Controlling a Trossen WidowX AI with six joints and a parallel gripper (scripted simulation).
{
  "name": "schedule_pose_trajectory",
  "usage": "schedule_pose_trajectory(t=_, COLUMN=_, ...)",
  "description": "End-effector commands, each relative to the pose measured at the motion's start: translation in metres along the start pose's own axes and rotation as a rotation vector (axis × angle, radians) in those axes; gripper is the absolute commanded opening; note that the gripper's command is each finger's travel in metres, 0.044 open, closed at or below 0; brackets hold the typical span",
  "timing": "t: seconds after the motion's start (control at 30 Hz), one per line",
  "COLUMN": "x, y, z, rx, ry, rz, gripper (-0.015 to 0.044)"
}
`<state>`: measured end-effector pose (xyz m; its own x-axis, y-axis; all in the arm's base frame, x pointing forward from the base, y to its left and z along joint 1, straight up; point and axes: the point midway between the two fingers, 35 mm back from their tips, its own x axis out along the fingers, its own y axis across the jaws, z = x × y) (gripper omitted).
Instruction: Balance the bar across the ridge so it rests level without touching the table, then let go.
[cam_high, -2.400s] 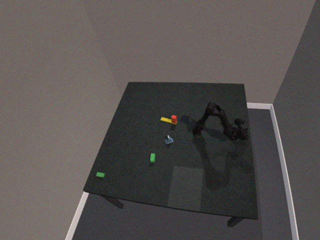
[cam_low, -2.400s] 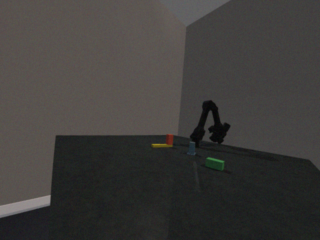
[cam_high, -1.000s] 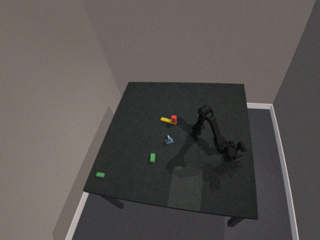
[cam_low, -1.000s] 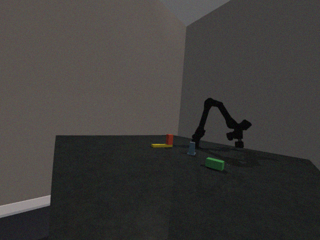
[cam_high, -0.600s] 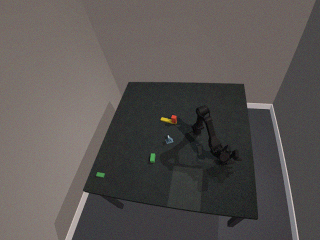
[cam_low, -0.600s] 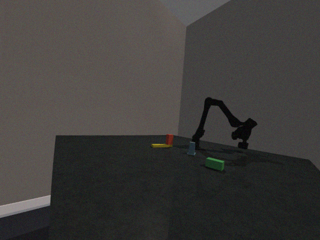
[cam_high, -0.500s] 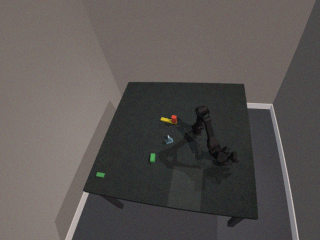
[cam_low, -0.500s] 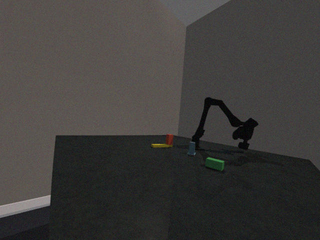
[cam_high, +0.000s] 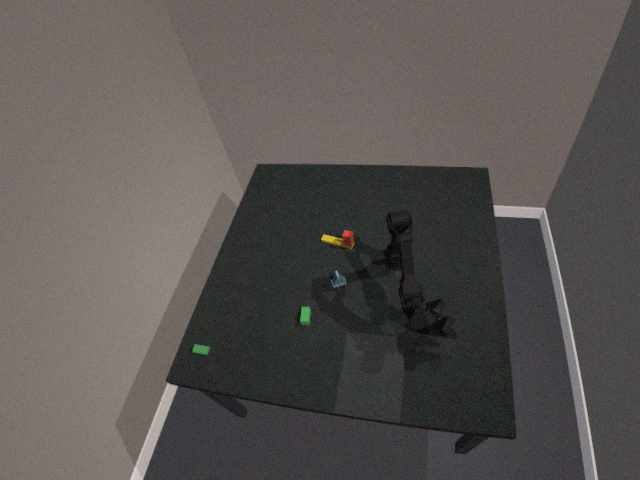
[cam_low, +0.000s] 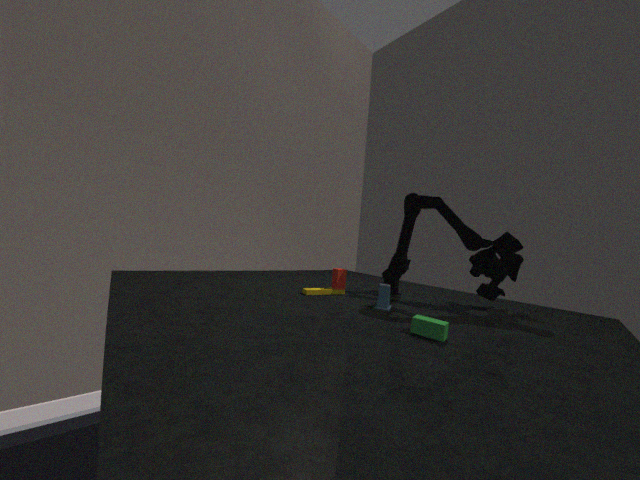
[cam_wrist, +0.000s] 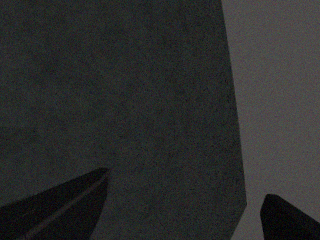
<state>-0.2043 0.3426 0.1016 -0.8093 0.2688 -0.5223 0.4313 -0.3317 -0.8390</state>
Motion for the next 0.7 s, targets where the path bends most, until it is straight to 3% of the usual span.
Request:
schedule_pose_trajectory(t=0.0, x=-0.016, y=0.007, z=-0.019, rx=0.095, ry=0.068, rz=0.02, gripper=0.0315)
schedule_pose_trajectory(t=0.67, x=-0.109, y=0.048, z=-0.096, rx=0.59, ry=0.375, rz=0.045, gripper=0.0315)
